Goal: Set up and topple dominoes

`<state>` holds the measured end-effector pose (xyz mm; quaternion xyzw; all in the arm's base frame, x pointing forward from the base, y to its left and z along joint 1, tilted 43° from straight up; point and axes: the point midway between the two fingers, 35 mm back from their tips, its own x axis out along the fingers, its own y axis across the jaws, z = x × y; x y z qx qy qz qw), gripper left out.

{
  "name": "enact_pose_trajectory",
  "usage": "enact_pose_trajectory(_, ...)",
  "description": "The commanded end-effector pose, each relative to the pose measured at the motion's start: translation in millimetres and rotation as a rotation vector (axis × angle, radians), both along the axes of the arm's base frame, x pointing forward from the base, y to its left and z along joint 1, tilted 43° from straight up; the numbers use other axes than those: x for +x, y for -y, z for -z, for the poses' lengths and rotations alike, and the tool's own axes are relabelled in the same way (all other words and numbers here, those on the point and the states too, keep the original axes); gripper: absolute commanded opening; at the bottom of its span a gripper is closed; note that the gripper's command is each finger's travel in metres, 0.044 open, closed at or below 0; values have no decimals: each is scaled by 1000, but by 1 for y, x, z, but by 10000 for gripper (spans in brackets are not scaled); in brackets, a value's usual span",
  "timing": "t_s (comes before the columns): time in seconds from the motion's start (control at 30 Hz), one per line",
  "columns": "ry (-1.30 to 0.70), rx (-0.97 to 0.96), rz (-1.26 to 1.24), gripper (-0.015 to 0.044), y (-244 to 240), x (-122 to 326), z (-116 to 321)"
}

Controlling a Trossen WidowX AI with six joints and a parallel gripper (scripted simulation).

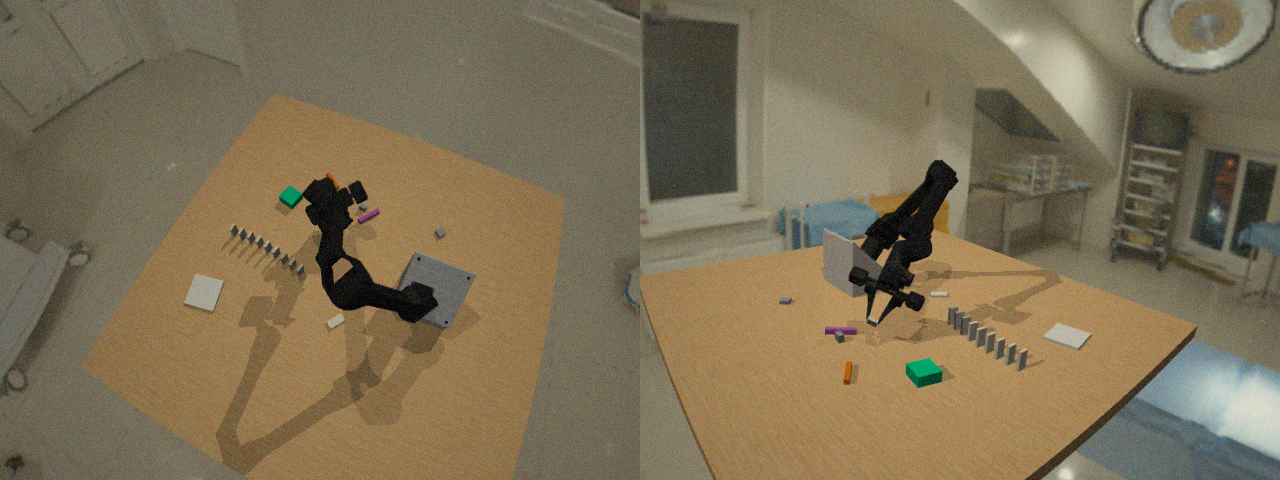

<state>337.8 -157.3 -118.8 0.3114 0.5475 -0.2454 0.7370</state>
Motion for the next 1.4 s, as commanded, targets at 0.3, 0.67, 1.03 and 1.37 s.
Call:
enact_pose_trajectory(0.3, 142, -147, 85, 107, -5, -1, -7)
enact_pose_trajectory(0.67, 285, -245, 167, 107, -12, -6, -21)
enact_pose_trajectory(1.03, 445, -318, 258, 107, -19, -17, -45)
enact_pose_trajectory(1.37, 603, -360, 347, 107, -27, -32, -74)
